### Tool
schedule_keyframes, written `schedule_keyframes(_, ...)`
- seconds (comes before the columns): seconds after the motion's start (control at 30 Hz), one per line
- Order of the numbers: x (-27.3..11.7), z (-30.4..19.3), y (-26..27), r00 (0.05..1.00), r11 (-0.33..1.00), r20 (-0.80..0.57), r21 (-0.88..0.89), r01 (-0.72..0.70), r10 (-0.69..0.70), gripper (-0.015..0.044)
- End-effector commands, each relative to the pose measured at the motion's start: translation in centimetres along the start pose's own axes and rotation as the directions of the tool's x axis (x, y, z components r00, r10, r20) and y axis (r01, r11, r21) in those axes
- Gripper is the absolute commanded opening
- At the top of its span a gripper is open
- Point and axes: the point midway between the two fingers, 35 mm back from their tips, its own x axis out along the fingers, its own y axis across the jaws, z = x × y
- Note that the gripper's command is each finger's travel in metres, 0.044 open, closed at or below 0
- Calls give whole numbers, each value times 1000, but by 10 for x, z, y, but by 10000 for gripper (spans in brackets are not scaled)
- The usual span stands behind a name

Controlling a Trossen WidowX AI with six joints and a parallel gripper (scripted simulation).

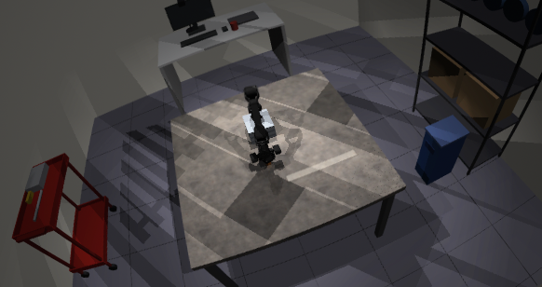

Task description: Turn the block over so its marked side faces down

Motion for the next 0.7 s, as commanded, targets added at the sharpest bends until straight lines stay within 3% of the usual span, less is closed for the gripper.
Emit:
schedule_keyframes(0.0, 0, 0, 1, 1000, 1000, 2, 3, -3, 3, 45)
schedule_keyframes(0.13, -1, 0, 1, 1000, 1000, 2, 3, -3, 3, 0)
schedule_keyframes(0.33, -29, 1, 0, 1000, 1000, 2, 3, -3, 3, 0)
schedule_keyframes(0.67, -22, 2, 0, 994, 1000, 110, 6, -4, 3, 0)
